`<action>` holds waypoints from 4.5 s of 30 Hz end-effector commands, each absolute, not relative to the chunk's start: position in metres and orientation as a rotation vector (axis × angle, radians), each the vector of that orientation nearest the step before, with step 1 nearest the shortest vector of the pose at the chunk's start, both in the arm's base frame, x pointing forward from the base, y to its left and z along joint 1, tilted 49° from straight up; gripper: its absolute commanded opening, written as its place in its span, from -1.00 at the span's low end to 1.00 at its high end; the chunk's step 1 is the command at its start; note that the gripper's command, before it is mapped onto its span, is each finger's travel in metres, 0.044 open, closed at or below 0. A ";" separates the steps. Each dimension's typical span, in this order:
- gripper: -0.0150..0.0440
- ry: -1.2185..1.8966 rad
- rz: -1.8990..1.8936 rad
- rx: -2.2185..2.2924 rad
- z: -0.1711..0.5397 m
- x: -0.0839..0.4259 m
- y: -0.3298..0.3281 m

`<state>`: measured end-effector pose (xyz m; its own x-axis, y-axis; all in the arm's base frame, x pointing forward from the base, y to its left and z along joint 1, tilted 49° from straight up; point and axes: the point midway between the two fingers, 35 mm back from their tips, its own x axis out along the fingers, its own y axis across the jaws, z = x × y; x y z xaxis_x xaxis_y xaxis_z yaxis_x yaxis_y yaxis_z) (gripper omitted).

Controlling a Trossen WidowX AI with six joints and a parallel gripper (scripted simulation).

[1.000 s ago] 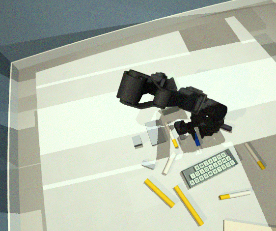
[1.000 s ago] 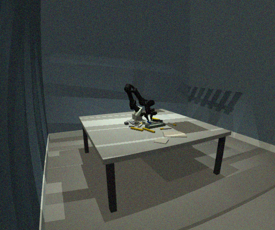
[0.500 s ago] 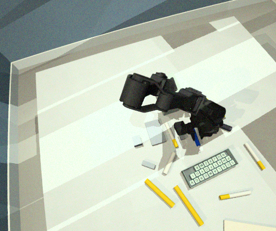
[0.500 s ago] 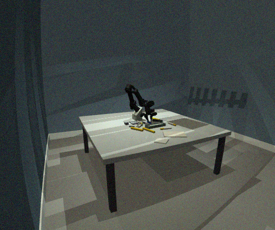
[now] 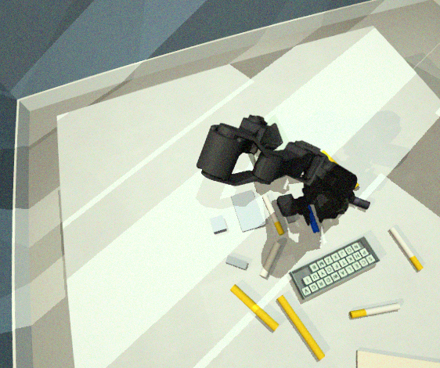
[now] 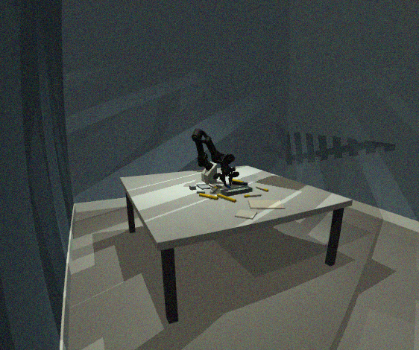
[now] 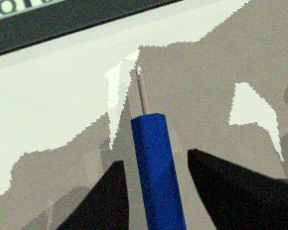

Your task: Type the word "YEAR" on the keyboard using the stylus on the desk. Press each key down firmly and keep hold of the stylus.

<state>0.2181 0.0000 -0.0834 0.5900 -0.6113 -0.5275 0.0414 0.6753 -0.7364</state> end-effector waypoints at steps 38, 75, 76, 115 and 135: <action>-0.49 0.875 -0.421 -0.747 -0.082 0.217 0.006; -0.49 1.043 -0.492 -0.472 -0.069 0.234 0.046; -0.49 1.057 -0.501 -0.444 -0.069 0.237 0.047; -0.49 1.414 -0.897 0.744 -0.011 0.337 0.051; -0.49 1.479 -1.031 1.173 0.037 0.361 0.042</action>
